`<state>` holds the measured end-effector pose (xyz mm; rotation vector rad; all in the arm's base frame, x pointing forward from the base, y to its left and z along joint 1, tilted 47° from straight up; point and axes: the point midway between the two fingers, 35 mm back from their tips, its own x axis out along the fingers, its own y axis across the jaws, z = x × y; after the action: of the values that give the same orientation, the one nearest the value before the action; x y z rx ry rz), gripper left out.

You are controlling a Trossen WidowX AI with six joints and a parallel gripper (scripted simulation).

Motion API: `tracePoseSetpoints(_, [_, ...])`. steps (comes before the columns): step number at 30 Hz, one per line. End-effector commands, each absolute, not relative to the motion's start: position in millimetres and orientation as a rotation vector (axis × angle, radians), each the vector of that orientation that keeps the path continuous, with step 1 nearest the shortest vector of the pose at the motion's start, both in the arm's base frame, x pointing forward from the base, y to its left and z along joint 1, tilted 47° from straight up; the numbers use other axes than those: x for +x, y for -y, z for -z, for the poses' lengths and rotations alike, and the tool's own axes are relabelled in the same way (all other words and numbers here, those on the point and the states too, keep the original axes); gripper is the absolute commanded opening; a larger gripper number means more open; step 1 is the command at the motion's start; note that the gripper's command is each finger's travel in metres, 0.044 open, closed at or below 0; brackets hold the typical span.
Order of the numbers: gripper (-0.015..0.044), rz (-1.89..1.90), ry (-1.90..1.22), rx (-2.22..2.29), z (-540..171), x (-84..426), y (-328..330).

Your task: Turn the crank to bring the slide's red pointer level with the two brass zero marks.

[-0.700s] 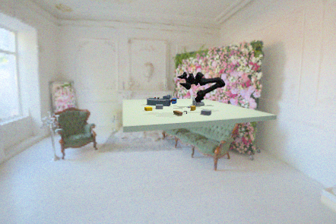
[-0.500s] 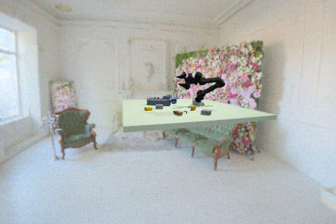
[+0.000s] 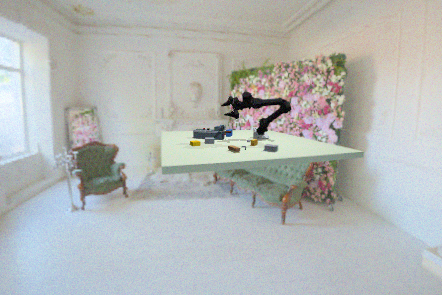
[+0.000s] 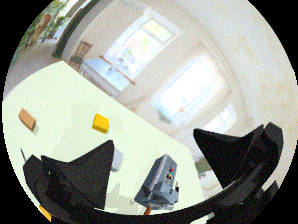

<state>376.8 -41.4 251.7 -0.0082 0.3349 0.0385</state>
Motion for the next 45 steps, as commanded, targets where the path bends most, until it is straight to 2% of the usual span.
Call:
tracePoseSetpoints(1, [0.044, -0.064, -0.444, 0.019, -227, 389, 57])
tracePoseSetpoints(24, [0.044, -0.208, -0.84, 0.382, -111, 402, 134])
tracePoseSetpoints(40, [0.044, -0.291, -0.925, 0.787, -45, 383, 188])
tracePoseSetpoints(45, [0.044, -0.293, -0.924, 0.806, -37, 383, 185])
